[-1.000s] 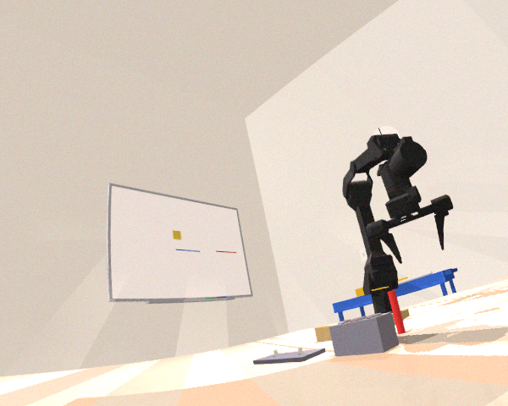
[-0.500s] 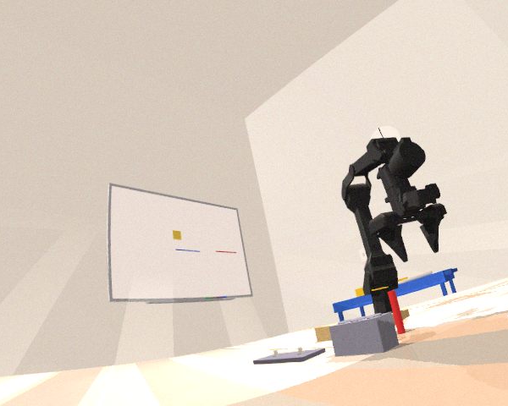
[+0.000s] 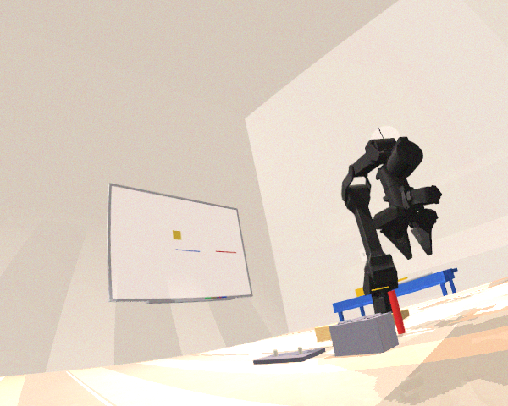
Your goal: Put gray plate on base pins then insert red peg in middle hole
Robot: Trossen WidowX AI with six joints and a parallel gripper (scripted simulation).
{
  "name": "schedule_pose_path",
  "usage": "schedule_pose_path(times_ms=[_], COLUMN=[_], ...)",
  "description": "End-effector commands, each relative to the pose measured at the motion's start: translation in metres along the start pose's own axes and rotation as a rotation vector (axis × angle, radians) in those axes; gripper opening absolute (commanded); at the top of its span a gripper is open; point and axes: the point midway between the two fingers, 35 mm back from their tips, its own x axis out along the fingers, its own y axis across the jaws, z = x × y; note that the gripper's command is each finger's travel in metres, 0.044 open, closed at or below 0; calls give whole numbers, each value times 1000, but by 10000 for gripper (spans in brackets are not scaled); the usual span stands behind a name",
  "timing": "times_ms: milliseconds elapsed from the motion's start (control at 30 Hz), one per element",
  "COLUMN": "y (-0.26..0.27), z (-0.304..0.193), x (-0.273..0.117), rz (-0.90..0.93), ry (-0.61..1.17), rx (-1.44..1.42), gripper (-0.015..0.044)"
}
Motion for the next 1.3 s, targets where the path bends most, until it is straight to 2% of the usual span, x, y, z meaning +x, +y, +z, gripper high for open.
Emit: schedule_pose_path(times_ms=[0,267,400,500,733,900,1267], y=[-28,-127,-185,-210,-213,-213,-212], z=[5,2,-14,-25,-26,-26,-24], x=[-3,-9,-7,-5,-2,41,61], rz=[-23,-27,-22,-21,-20,-20,-20], ry=[-6,-19,-12,-2,0,-1,-1], rx=[22,77,31,-5,-12,-12,-12], gripper=[440,440,440,440,440,440,440])
